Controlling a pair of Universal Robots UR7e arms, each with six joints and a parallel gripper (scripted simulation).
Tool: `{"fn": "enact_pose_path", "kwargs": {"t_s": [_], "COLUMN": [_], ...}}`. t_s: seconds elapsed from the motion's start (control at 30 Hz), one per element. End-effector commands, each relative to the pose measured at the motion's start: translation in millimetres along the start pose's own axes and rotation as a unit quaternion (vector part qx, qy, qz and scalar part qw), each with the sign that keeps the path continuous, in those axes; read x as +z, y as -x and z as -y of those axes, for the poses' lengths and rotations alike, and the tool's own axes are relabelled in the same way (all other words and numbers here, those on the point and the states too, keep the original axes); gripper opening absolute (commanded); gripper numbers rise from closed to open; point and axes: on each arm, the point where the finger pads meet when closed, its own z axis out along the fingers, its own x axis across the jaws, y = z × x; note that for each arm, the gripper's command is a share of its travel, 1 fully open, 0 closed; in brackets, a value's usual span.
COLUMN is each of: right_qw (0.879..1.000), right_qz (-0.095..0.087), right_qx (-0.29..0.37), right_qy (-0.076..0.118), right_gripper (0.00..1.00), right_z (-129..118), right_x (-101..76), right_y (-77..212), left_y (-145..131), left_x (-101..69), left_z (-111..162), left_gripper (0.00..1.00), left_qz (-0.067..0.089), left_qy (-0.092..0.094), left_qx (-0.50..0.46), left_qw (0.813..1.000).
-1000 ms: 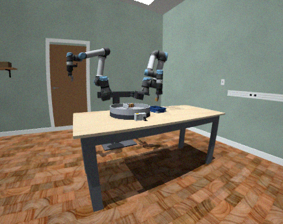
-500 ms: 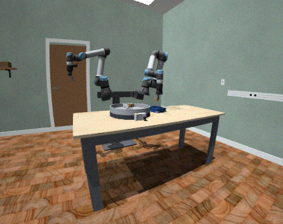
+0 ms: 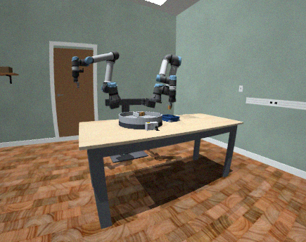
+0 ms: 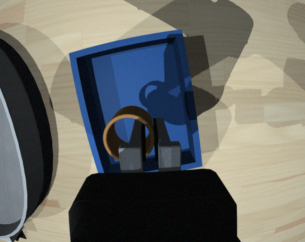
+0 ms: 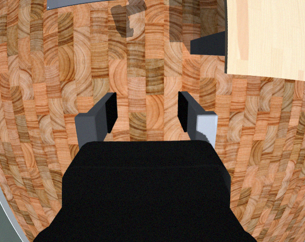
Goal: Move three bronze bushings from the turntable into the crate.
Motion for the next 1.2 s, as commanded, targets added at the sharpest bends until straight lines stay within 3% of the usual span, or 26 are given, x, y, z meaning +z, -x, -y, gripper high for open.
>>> {"fn": "enact_pose_path", "kwargs": {"t_s": [0.0, 0.3, 0.7, 0.97, 1.17], "right_qw": [1.0, 1.0, 1.0, 1.0, 1.0], "right_qz": [0.0, 0.0, 0.0, 0.0, 0.0], "right_qx": [0.0, 0.0, 0.0, 0.0, 0.0], "right_qy": [0.0, 0.0, 0.0, 0.0, 0.0], "right_gripper": [1.0, 1.0, 1.0, 1.0, 1.0], "right_z": [0.9, 0.9, 0.9, 0.9, 0.9], "right_x": [0.0, 0.0, 0.0, 0.0, 0.0], "right_y": [0.9, 0.9, 0.9, 0.9, 0.9], "left_y": [0.2, -0.4, -2.5, -2.2, -2.1], "left_x": [-1.6, 2.0, 51.5, 68.5, 70.3], "left_z": [-2.1, -1.1, 0.2, -1.2, -1.5], "left_gripper": [0.0, 0.0, 0.0, 0.0, 0.0], "left_qz": [0.001, 0.0, -0.001, 0.0, 0.0], "left_qy": [0.002, 0.001, -0.001, 0.0, 0.0], "left_qx": [-0.001, -0.001, -0.001, -0.001, -0.001], "left_qw": [1.0, 1.0, 1.0, 1.0, 1.0]}}
